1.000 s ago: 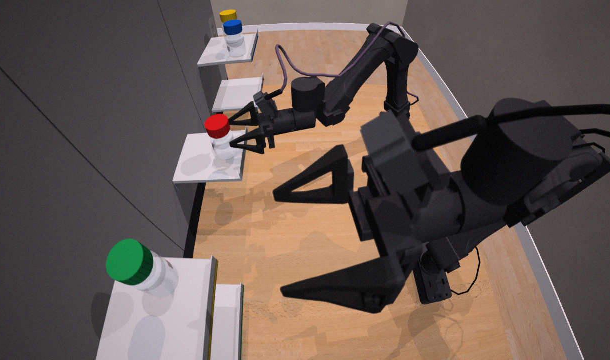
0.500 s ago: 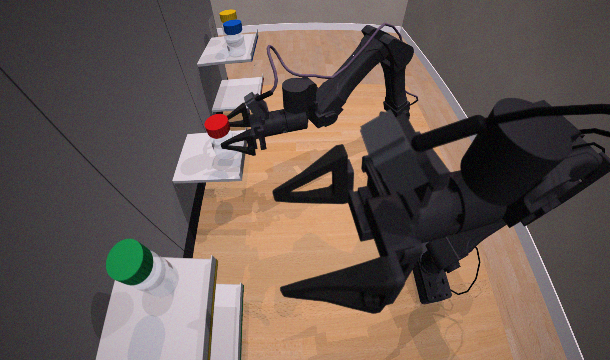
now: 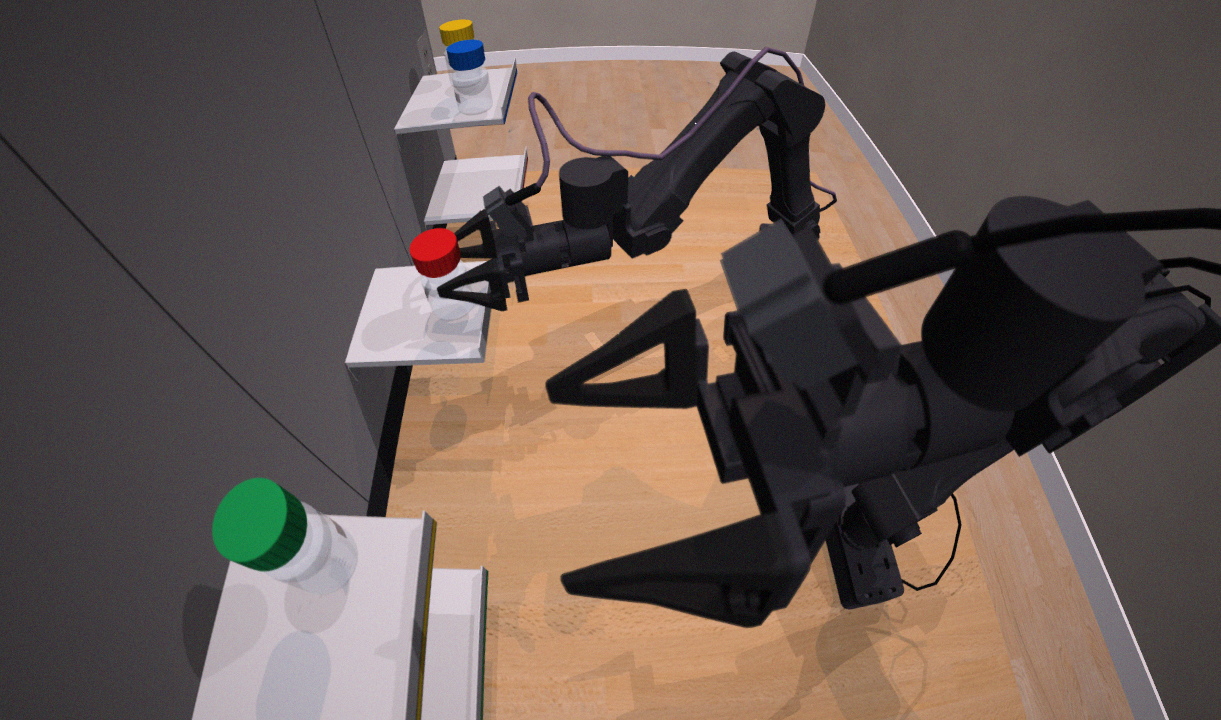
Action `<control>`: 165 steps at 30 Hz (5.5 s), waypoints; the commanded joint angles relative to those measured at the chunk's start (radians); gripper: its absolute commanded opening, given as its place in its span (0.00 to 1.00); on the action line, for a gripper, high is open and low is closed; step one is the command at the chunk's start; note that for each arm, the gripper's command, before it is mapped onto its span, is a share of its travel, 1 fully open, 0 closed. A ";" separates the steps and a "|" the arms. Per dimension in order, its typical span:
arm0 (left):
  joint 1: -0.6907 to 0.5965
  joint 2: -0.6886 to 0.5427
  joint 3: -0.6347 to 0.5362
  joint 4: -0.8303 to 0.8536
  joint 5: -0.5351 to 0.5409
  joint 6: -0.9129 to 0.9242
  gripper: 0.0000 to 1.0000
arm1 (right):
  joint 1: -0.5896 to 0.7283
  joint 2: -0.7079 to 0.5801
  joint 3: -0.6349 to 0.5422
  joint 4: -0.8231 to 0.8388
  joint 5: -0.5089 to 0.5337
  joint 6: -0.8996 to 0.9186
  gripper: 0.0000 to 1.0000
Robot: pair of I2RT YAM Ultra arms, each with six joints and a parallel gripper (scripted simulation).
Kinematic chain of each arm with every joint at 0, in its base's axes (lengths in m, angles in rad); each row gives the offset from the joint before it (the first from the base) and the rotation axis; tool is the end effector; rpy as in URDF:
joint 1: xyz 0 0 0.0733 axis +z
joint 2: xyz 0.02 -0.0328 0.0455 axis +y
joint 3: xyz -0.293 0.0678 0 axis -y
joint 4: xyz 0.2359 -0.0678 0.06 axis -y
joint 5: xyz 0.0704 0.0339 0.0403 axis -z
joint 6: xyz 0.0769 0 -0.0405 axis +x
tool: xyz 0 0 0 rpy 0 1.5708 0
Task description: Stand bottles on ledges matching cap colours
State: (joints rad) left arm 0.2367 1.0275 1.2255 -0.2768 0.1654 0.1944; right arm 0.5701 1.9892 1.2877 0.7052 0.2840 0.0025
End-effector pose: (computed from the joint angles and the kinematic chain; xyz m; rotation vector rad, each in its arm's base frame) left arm 0.2300 0.0436 0.4631 0.0913 1.6495 0.1922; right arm 0.4338 0.2538 0.2805 -0.2213 1.5561 0.2276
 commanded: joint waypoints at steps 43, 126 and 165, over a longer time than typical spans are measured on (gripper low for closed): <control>-0.008 0.015 0.029 -0.029 -0.009 0.001 1.00 | -0.001 -0.120 0.267 -0.356 0.000 -0.003 0.52; -0.109 0.545 -0.176 0.804 -0.072 -0.201 0.81 | -0.602 -0.536 -0.557 -0.011 -0.850 -0.203 0.52; -0.106 0.538 -0.165 0.793 -0.064 -0.194 0.81 | -1.053 -0.414 -0.756 0.368 -0.726 0.006 0.52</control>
State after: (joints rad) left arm 0.1329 1.5620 1.0637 0.5129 0.1036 0.0021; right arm -0.5110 1.6188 0.5529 0.9977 -0.5835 -0.0196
